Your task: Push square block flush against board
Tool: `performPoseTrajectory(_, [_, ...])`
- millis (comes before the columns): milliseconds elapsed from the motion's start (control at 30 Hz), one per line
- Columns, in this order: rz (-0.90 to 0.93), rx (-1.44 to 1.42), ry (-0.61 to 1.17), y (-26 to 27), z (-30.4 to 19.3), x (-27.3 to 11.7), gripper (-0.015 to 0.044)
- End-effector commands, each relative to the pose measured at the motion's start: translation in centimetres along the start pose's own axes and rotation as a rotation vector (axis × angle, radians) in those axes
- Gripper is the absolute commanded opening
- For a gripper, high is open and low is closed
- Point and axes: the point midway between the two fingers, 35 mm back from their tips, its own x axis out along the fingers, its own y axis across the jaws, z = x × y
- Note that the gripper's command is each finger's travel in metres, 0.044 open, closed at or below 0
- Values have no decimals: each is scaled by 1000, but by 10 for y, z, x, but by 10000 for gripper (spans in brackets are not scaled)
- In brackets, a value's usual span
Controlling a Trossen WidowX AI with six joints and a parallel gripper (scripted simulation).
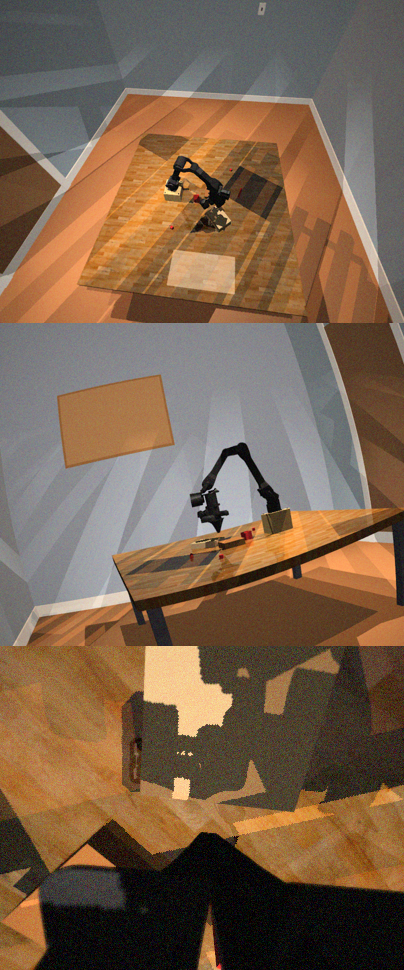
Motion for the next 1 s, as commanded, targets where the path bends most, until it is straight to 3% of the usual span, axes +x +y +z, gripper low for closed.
performPoseTrajectory(0, [6,7,-13,0,46,-8,0])
performPoseTrajectory(433, [1,7,-26,-45,183,-5,0])
performPoseTrajectory(633, [1,7,-26,-49,189,-1,0])
performPoseTrajectory(767, [1,7,-26,-49,190,48,0])
performPoseTrajectory(967, [1,7,-26,-49,189,51,0])
